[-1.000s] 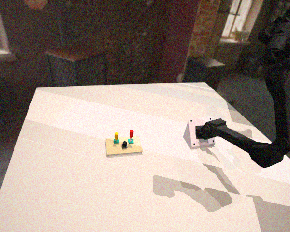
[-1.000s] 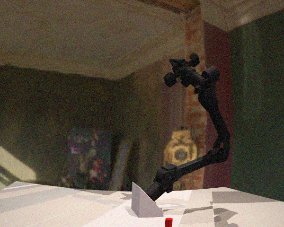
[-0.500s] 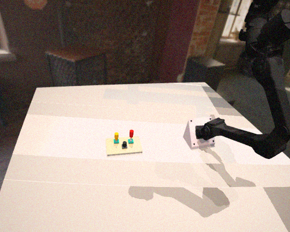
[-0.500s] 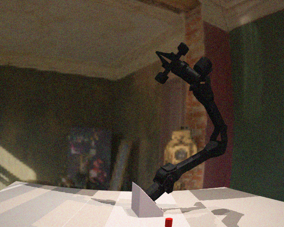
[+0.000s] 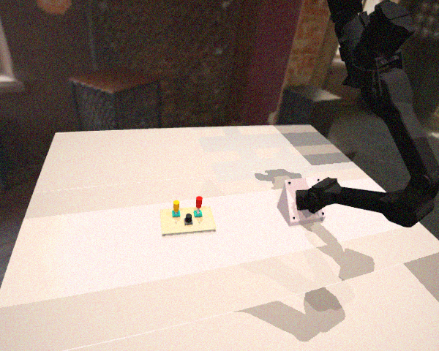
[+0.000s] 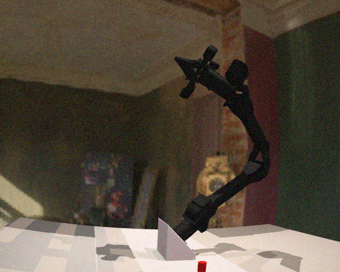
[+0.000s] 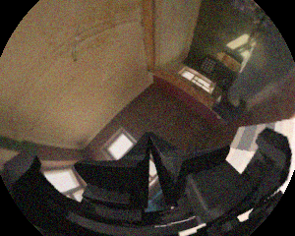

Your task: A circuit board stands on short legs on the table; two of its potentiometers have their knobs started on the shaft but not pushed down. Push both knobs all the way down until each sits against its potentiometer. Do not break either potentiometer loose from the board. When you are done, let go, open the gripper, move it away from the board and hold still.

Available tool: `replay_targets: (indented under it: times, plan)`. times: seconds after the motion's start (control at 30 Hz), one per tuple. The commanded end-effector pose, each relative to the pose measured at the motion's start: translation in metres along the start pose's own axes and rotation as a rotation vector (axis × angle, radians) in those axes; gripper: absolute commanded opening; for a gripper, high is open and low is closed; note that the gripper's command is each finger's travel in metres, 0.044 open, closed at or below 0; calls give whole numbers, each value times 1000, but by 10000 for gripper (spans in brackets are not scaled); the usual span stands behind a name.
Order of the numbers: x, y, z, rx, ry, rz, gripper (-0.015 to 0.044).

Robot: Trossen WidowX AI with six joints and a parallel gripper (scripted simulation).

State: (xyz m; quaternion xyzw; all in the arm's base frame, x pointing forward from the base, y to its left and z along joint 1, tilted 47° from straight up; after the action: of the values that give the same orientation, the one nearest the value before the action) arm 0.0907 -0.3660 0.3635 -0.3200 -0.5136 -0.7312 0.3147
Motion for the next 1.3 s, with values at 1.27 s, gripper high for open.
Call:
replay_targets:
  times: [1.27]
  plan:
    - [-210,33,12,404,788,1093,0]
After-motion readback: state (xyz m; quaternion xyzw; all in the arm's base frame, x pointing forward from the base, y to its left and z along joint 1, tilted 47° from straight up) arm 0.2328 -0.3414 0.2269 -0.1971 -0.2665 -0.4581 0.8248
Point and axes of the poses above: the point midway between the two fingers, 35 mm back from their tips, its own z axis back along the fingers, its own y axis across the jaws, x = y × z, the point moved 4 cm from there along z, back along the fingers, and after that the axes turned 8 degrees about z, right-handed, at the moved point
